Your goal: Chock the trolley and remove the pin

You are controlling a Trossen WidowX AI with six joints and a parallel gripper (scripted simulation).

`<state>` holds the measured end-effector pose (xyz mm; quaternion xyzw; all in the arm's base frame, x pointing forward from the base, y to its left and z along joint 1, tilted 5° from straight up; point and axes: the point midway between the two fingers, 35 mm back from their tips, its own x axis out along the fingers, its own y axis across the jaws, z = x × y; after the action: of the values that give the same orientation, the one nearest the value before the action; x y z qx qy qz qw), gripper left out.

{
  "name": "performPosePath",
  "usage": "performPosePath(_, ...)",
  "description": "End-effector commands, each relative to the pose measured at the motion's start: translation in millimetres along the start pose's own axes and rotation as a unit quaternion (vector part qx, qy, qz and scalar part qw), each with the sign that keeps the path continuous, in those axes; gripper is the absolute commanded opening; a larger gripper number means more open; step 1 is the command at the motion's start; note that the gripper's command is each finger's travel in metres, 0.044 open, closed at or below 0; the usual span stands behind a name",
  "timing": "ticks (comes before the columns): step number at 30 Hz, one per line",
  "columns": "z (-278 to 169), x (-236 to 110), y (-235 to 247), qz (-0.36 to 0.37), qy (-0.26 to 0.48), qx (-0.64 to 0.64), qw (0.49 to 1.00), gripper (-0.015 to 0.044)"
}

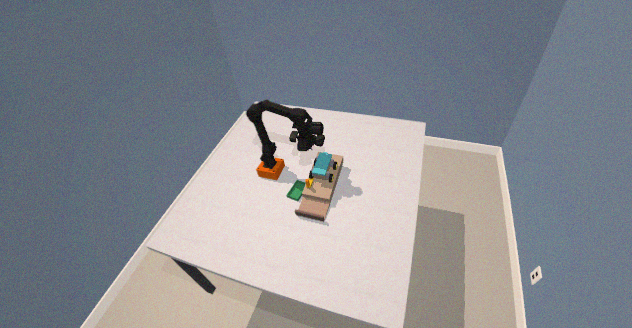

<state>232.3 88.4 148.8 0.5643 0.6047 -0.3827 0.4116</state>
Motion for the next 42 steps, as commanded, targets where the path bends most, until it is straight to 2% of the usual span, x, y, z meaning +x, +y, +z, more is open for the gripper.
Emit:
performPosePath(1, 16, -1, -1, -0.004, 0.001, 0.000, 1.000, 0.0000)
performPosePath(42, 173, -22, -6, -0.005, -0.007, 0.001, 1.000, 0.0000)
